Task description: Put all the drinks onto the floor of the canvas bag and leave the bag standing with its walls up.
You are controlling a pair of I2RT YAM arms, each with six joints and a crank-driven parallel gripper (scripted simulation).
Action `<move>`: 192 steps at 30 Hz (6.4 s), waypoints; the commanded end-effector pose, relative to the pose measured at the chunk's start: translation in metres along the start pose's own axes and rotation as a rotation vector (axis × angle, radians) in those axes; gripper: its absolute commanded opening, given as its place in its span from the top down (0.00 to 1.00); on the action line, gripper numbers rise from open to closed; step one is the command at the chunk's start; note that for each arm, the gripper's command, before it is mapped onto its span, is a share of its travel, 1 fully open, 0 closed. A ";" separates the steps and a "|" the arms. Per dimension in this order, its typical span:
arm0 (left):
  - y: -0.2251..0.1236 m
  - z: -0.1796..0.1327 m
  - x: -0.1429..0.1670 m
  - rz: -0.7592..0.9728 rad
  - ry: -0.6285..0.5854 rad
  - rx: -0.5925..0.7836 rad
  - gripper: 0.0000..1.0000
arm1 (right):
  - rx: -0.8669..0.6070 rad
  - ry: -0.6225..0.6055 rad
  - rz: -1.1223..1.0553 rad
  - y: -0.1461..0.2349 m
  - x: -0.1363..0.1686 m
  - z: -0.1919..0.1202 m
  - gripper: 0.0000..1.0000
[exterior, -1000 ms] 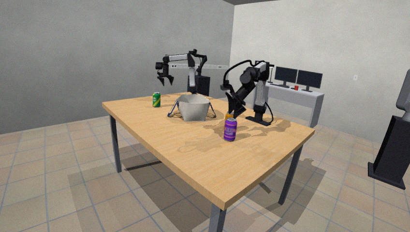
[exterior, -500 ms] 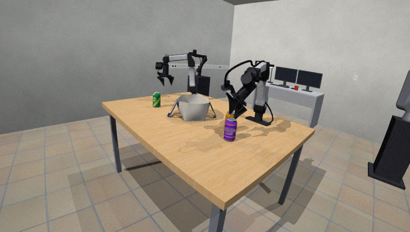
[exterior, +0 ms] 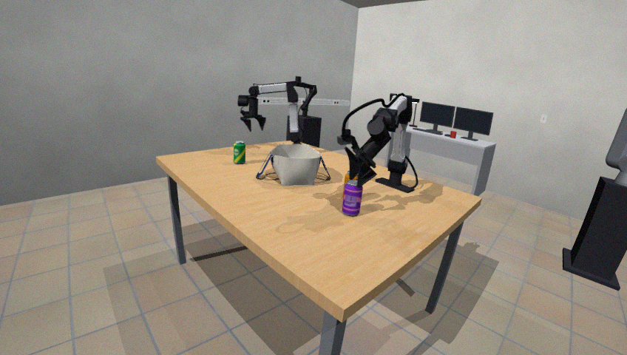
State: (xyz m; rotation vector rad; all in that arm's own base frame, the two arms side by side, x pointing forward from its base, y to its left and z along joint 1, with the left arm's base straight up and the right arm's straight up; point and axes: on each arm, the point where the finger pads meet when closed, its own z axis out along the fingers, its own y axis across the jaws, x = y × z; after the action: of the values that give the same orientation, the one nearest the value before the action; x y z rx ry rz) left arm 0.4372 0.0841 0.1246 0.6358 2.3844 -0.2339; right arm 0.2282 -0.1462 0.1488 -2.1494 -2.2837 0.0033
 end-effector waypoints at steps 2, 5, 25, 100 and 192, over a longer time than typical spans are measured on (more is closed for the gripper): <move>0.009 -0.005 -0.013 0.056 -0.079 -0.044 0.11 | -0.040 -0.064 0.000 0.004 -0.005 -0.014 0.00; 0.012 0.003 -0.006 0.049 -0.073 -0.041 0.11 | -0.040 -0.064 0.000 0.004 -0.005 -0.014 0.00; 0.006 0.040 0.015 0.054 -0.056 -0.016 0.11 | -0.040 -0.064 0.000 0.004 -0.005 -0.014 0.00; 0.018 0.030 0.002 0.061 -0.089 -0.051 0.26 | -0.040 -0.064 0.000 0.004 -0.005 -0.014 0.00; 0.005 -0.065 -0.074 0.072 -0.126 -0.067 0.26 | -0.040 -0.064 0.000 0.004 -0.005 -0.014 0.00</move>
State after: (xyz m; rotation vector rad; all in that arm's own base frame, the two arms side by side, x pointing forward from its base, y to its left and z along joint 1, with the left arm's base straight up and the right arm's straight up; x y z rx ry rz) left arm 0.4436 0.0858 0.1914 0.6495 2.3522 -0.2091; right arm 0.2282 -0.1462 0.1488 -2.1492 -2.2839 0.0033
